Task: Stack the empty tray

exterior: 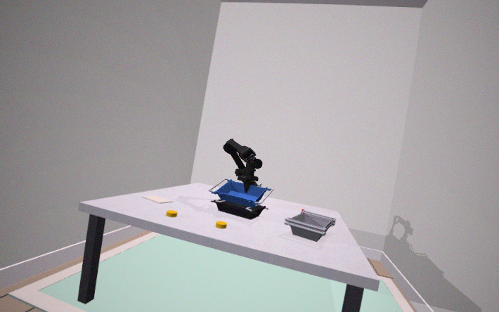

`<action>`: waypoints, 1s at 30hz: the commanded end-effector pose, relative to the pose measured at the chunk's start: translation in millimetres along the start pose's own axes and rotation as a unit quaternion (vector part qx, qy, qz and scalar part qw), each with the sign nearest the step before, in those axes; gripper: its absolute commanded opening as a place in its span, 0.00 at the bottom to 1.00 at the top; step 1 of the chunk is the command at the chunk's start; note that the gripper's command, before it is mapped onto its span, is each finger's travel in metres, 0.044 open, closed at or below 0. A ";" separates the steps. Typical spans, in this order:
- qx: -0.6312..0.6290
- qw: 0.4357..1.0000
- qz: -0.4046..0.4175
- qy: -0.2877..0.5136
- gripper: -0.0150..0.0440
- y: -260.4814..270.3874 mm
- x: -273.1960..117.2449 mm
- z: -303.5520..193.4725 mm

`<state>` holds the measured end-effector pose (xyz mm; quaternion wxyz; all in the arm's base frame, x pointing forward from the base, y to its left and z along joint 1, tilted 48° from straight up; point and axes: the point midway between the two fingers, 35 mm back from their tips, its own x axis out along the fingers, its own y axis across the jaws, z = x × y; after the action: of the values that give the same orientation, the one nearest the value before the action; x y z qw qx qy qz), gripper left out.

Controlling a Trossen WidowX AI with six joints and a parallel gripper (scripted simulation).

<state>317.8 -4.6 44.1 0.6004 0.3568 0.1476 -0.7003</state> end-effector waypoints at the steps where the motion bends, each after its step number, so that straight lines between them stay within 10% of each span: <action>1: 0.000 1.000 -0.005 0.000 0.25 -4.2 5.4 0.8; 30: 0.000 1.000 -0.005 -0.001 0.25 -13.2 23.9 0.6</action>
<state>307.9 -15.3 29.1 0.6030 0.3559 0.1467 -0.6987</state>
